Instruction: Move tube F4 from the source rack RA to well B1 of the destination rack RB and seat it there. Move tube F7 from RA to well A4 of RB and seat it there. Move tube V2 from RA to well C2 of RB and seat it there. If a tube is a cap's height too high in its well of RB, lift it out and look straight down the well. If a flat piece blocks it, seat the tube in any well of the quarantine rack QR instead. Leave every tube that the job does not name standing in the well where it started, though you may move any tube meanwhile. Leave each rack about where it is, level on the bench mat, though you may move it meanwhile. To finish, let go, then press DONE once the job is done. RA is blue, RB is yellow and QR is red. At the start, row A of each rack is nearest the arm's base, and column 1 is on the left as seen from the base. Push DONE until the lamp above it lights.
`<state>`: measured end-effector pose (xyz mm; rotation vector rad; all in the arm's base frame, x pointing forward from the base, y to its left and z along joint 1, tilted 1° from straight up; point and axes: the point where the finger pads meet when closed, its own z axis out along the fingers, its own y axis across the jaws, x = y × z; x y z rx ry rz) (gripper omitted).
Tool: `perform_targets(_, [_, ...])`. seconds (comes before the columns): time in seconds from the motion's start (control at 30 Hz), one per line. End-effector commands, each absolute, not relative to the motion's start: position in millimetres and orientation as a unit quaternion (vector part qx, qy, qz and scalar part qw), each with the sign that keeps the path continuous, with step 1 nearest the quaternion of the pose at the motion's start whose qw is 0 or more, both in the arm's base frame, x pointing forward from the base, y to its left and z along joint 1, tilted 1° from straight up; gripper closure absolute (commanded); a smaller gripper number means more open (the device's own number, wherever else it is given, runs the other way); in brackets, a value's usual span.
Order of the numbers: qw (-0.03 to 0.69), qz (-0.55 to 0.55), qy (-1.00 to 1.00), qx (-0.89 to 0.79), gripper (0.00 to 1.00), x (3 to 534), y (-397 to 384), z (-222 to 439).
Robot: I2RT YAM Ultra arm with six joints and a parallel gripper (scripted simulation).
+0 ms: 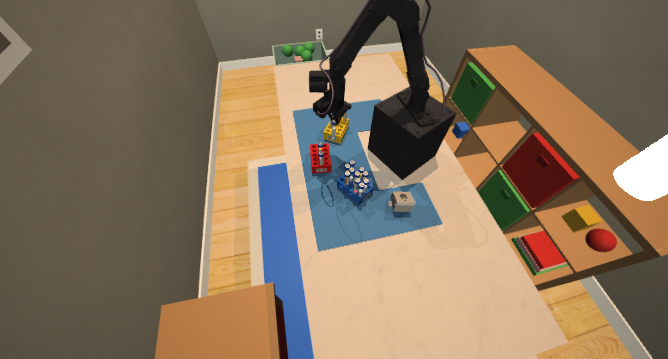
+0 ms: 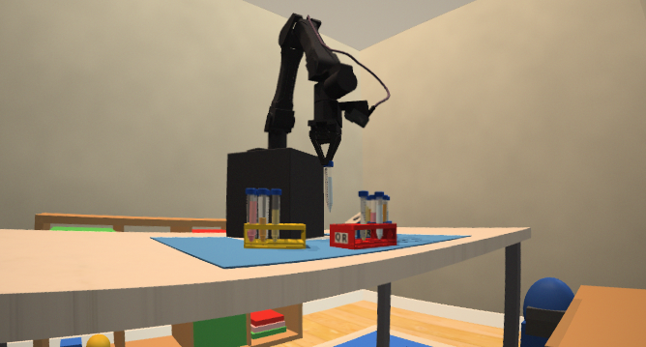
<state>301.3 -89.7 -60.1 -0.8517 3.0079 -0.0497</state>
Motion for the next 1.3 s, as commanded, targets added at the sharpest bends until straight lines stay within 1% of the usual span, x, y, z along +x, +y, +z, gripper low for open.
perform_targets(0.0, [0.002,-0.008,0.958,-0.288,1.0,304.4,-91.2,-59.7])
perform_targets(1.27, [0.003,-0.009,0.957,-0.288,1.0,361.0,-97.7,-58.8])
